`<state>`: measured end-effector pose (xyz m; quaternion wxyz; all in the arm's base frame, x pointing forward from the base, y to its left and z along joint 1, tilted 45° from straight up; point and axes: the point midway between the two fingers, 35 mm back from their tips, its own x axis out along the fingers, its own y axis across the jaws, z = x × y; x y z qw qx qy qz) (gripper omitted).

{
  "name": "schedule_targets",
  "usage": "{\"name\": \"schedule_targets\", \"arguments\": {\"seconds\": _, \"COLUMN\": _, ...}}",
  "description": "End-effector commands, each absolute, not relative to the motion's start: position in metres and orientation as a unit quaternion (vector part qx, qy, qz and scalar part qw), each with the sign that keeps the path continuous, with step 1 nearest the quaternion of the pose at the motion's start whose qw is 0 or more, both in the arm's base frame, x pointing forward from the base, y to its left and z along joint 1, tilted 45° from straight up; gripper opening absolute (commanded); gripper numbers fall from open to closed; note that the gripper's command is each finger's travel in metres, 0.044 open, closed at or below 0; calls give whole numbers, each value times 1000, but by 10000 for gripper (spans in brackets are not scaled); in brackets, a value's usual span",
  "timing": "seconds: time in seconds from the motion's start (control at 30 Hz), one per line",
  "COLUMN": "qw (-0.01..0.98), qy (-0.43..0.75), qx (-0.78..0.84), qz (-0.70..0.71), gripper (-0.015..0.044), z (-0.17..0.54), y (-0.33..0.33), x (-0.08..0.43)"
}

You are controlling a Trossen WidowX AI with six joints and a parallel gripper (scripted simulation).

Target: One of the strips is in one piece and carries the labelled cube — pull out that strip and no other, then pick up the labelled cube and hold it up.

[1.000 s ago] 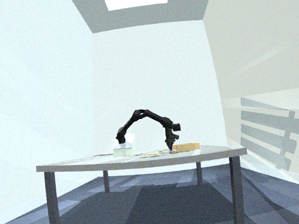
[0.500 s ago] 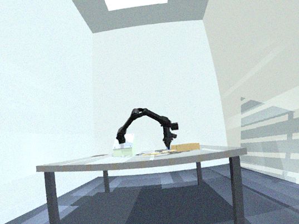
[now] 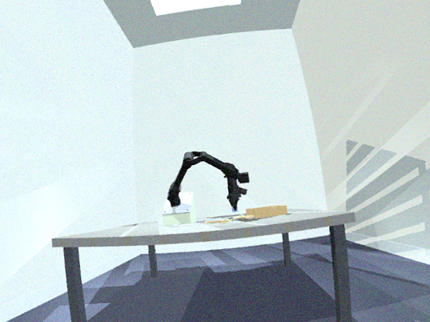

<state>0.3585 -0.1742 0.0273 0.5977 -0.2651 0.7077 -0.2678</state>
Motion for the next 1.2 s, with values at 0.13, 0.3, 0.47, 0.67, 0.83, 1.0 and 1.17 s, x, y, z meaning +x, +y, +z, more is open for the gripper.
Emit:
{"name": "schedule_targets", "arguments": {"seconds": 0.13, "qw": 599, "qy": 707, "qx": -265, "qz": -269, "gripper": 0, "z": 26, "y": -164, "x": 336}}
{"name": "schedule_targets", "arguments": {"seconds": 0.3, "qw": 598, "qy": 707, "qx": -265, "qz": -269, "gripper": 0, "z": 23, "y": -157, "x": 320}}
{"name": "schedule_targets", "arguments": {"seconds": 0.47, "qw": 598, "qy": 707, "qx": -265, "qz": -269, "gripper": 0, "z": 19, "y": -151, "x": 303}}
{"name": "schedule_targets", "arguments": {"seconds": 0.67, "qw": 597, "qy": 708, "qx": -265, "qz": -268, "gripper": 0, "z": 15, "y": -143, "x": 282}}
{"name": "schedule_targets", "arguments": {"seconds": 0.83, "qw": 597, "qy": 708, "qx": -265, "qz": -268, "gripper": 0, "z": 14, "y": -140, "x": 273}}
{"name": "schedule_targets", "arguments": {"seconds": 1.0, "qw": 598, "qy": 708, "qx": -265, "qz": -268, "gripper": 0, "z": 32, "y": -121, "x": 277}}
{"name": "schedule_targets", "arguments": {"seconds": 1.17, "qw": 598, "qy": 708, "qx": -265, "qz": -268, "gripper": 0, "z": 39, "y": -115, "x": 278}}
